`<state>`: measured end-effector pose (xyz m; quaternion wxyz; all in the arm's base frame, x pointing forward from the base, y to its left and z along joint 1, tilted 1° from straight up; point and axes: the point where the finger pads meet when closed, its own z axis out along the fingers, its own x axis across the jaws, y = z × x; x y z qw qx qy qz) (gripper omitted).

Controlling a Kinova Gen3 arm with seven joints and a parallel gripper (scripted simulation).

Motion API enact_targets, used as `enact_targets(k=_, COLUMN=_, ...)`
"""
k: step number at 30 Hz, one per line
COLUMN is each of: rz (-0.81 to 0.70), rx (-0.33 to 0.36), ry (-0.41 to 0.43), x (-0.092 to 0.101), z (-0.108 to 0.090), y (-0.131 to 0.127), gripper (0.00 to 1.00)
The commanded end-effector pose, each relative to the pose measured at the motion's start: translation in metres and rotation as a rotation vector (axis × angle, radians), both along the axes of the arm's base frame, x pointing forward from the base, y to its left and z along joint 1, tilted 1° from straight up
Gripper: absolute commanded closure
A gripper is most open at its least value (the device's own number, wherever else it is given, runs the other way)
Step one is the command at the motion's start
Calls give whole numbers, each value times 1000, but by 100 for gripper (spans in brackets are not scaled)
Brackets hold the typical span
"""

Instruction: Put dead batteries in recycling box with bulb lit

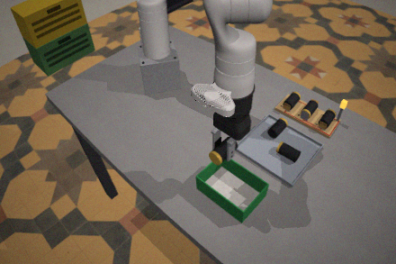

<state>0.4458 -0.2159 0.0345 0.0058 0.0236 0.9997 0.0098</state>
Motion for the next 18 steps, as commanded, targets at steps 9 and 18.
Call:
enact_targets(k=9, rz=-2, rx=-1, ry=-2, x=1, z=1, y=0, gripper=43)
enact_targets(k=18, rz=-2, rx=-1, ry=-2, x=1, z=-23, y=0, gripper=43)
